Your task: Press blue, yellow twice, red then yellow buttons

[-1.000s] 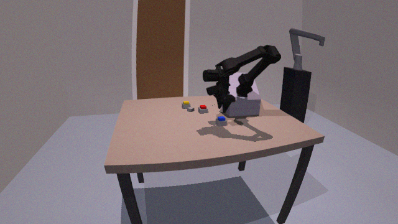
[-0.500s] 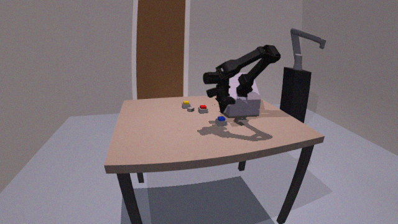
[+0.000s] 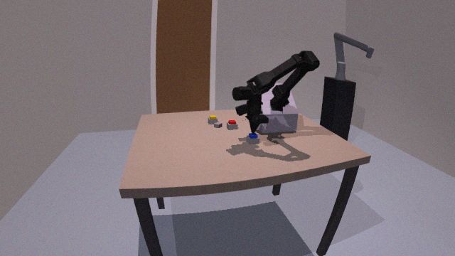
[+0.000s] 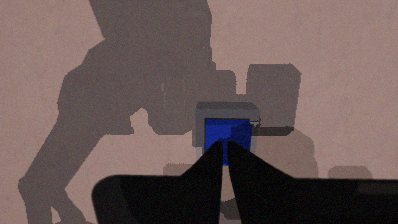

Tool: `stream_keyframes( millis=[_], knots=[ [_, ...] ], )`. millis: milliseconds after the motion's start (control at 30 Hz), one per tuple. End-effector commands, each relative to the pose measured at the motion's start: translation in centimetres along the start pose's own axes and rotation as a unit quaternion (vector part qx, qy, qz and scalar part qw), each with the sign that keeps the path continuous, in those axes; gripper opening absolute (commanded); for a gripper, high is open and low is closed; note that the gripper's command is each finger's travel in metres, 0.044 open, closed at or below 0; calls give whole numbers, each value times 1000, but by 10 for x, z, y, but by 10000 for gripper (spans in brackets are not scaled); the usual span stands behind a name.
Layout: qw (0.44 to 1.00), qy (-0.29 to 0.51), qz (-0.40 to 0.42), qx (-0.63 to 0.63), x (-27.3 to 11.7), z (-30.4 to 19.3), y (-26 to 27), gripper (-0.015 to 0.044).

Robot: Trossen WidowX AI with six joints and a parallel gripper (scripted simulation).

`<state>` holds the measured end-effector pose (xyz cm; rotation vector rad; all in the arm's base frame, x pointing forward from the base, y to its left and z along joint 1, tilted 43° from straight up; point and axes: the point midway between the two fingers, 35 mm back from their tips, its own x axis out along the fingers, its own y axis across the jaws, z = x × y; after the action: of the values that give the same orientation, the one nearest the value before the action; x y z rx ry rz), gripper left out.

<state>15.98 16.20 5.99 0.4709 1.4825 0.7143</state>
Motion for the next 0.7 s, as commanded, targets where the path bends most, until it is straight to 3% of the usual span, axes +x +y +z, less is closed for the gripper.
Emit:
stream_keyframes(
  millis=[0,667],
  knots=[
    [1000,6,-3,9,8,-3,-4,20],
    [1000,6,-2,9,17,-4,-3,20]
  ],
)
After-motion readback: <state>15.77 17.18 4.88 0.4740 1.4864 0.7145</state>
